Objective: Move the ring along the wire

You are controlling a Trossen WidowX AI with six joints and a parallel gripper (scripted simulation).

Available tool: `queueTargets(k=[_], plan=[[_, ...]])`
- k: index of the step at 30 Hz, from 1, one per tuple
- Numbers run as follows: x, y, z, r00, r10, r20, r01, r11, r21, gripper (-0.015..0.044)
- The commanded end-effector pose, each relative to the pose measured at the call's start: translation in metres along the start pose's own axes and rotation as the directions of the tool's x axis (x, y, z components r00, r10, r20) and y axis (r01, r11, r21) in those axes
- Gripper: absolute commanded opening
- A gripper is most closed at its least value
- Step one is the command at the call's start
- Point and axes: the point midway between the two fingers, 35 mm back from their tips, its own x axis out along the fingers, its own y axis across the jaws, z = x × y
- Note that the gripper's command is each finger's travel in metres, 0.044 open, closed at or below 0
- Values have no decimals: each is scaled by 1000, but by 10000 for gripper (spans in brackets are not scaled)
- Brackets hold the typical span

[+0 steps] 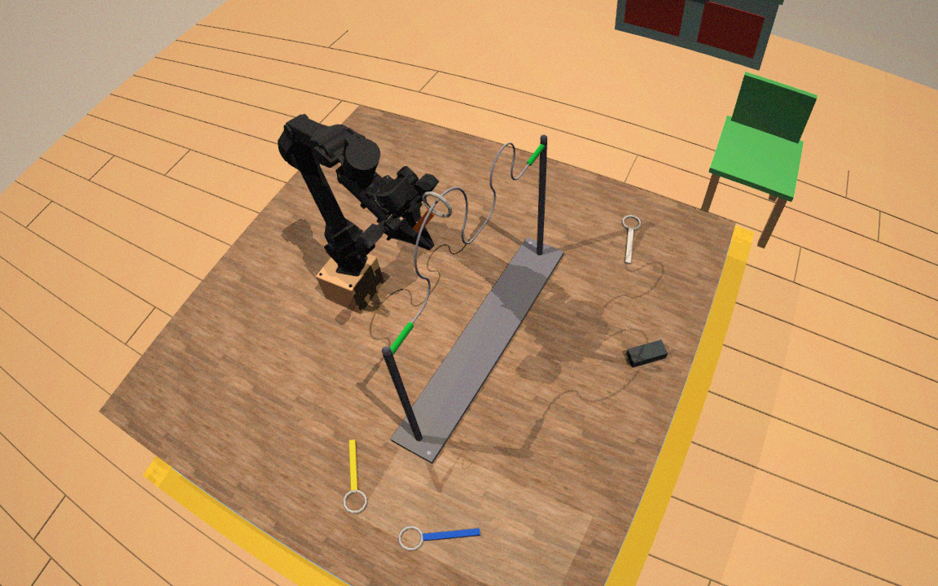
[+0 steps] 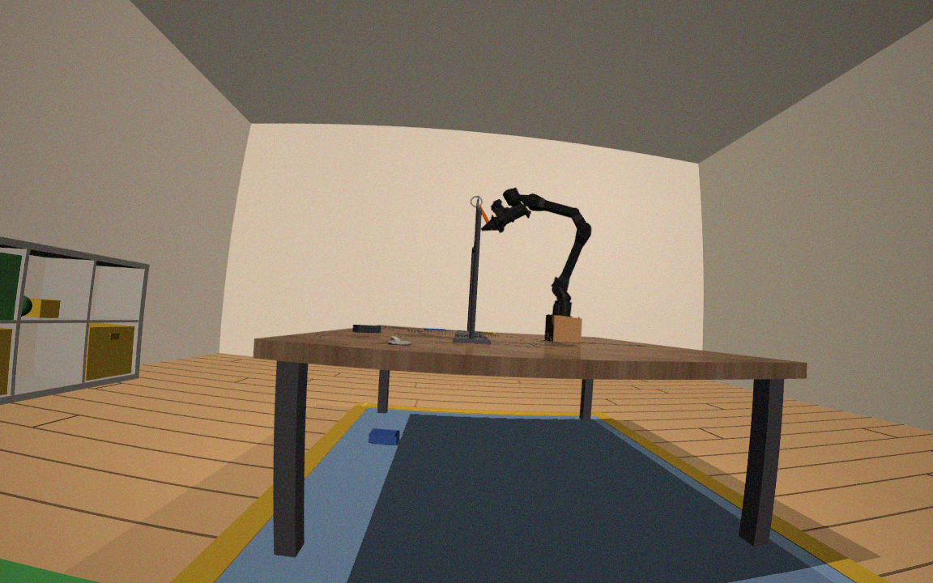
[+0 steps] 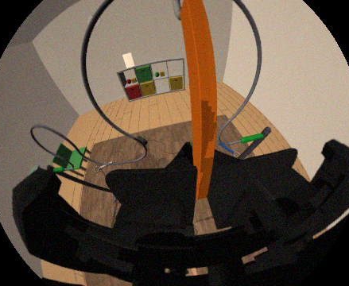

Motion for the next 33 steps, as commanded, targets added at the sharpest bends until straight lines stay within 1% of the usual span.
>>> queueTargets(k=[1, 17, 33], plan=[[-2, -1, 1, 999, -29, 14, 30, 998, -51, -150], [-2, -8, 2, 991, -123, 51, 131, 967, -217, -150], [-2, -14, 4, 973, -208, 103, 231, 899, -373, -150]])
